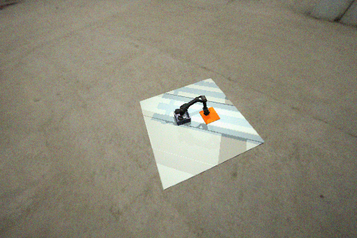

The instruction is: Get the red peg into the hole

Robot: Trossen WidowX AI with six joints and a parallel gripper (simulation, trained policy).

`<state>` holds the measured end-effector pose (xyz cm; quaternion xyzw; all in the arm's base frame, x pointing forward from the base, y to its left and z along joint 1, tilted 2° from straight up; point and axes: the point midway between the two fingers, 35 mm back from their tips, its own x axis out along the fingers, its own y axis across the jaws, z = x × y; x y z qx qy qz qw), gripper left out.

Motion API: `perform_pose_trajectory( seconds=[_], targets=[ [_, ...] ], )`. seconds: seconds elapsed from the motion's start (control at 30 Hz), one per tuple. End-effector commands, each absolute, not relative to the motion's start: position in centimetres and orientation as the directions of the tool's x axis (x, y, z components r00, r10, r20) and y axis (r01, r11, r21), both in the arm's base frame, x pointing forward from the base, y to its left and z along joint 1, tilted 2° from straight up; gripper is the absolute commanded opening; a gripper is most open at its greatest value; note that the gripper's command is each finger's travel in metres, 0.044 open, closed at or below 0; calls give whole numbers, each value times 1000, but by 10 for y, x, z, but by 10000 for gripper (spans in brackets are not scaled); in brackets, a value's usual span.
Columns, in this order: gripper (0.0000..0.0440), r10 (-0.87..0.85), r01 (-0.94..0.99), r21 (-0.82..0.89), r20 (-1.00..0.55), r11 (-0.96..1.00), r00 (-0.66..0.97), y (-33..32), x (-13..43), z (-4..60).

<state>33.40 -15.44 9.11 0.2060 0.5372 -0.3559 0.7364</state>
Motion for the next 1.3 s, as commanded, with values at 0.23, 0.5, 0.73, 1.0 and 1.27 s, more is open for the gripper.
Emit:
perform_pose_trajectory(
  seconds=[0.23, 0.5, 0.73, 1.0, 1.27],
  targets=[
    [440, -231, 696, -15, -948, 718, 218, -150, 367, 111],
    [440, -165, 664, 34, -958, 747, 235, -143, 388, 132],
    [440, -118, 640, 92, -953, 763, 278, -131, 410, 155],
    [440, -99, 627, 124, -946, 769, 308, -123, 423, 168],
    [440, -99, 626, 125, -946, 770, 310, -123, 423, 168]
  ],
)
